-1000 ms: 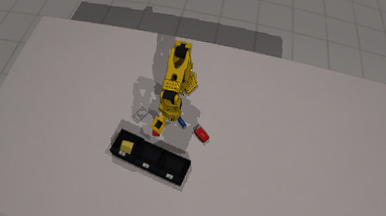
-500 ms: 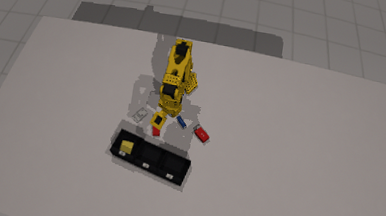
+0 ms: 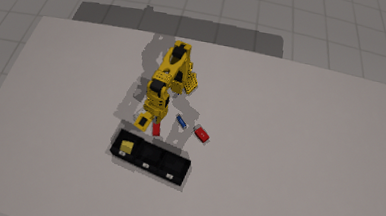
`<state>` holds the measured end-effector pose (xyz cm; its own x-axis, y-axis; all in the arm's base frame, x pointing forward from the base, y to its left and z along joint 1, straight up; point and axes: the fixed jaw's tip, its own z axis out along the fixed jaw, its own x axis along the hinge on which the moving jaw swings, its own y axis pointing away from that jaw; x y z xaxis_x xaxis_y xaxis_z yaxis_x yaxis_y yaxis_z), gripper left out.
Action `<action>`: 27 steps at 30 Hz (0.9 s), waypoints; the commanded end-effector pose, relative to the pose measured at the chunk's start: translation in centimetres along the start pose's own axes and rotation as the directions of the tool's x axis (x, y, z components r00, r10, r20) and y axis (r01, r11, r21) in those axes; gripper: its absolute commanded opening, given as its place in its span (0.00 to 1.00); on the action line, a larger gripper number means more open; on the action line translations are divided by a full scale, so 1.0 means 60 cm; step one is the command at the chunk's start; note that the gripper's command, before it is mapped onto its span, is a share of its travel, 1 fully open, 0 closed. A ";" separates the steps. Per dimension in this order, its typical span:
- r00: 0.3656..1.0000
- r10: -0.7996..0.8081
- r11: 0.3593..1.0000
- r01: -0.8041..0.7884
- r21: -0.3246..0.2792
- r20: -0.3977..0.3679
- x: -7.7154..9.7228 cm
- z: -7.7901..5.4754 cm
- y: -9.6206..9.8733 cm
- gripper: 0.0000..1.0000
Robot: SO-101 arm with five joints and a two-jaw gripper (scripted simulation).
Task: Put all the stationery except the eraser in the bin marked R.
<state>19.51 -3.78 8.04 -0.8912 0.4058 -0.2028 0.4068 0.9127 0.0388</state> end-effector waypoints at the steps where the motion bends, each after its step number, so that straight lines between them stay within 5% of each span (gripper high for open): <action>1: 0.996 -0.007 1.000 0.008 -0.004 0.087 -0.045 -0.016 -0.009 0.00; 9: 0.994 -0.009 1.000 0.009 -0.003 0.111 -0.057 -0.015 -0.011 0.00; 19: 0.942 -0.026 0.999 0.018 0.027 0.334 -0.168 0.003 -0.048 0.00; 27: 0.935 -0.029 0.999 0.019 0.032 0.353 -0.177 0.005 -0.052 0.00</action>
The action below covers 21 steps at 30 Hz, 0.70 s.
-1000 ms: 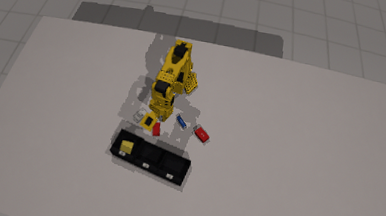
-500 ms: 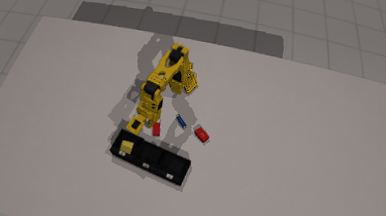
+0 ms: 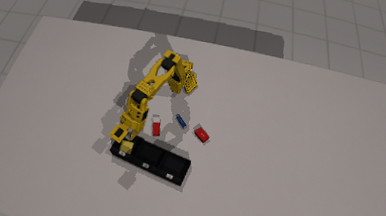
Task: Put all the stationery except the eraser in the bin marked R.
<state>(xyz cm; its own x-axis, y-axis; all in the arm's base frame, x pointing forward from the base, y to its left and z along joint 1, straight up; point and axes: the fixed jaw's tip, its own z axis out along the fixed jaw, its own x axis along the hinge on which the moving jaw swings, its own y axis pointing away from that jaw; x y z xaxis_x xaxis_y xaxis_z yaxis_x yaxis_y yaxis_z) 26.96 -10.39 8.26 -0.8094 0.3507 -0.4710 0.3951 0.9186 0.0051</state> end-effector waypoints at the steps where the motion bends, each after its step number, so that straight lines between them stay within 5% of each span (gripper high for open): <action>1: 0.997 0.000 1.000 0.000 0.002 0.075 -0.027 -0.015 -0.003 0.00; 21: 0.996 0.000 1.000 -0.001 0.011 0.094 -0.037 -0.014 -0.011 0.02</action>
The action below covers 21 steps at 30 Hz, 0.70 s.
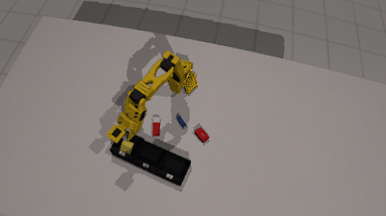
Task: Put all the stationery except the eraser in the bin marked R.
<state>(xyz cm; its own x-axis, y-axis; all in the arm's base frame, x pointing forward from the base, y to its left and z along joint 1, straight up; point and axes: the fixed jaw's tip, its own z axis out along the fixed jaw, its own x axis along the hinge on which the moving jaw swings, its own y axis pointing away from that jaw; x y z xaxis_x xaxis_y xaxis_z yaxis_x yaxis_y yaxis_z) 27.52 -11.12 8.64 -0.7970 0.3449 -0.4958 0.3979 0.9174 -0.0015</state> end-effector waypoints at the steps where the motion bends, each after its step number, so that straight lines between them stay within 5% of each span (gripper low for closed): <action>1: 0.998 0.001 1.000 -0.001 0.003 0.066 -0.022 -0.014 -0.004 0.03; 7: 0.998 0.001 1.000 -0.001 0.003 0.066 -0.022 -0.014 -0.004 0.21; 21: 0.998 0.001 1.000 -0.001 0.003 0.066 -0.025 -0.031 -0.004 0.26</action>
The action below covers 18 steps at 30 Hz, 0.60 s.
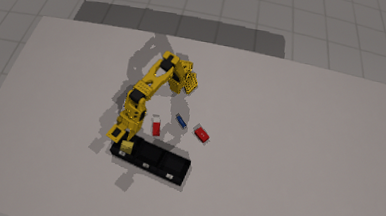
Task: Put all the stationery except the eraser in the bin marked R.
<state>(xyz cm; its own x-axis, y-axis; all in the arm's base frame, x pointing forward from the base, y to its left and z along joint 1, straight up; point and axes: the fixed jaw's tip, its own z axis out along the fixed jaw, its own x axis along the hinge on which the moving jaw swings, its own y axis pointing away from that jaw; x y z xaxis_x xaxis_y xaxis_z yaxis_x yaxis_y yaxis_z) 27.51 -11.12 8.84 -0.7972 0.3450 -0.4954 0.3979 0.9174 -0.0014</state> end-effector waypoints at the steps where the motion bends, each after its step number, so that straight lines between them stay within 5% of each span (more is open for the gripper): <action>1: 0.998 0.001 1.000 -0.001 0.003 0.066 -0.024 -0.035 -0.004 0.26; 11: 0.998 0.001 1.000 -0.001 0.003 0.066 -0.026 -0.086 -0.004 0.26; 18: 0.998 -0.003 1.000 0.003 0.001 0.063 -0.023 -0.095 -0.002 0.26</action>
<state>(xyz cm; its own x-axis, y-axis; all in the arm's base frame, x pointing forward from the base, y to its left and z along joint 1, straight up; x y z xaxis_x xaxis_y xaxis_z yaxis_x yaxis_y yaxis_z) 25.89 -10.41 12.14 -0.8088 0.3500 -0.4726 0.3979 0.9174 -0.0014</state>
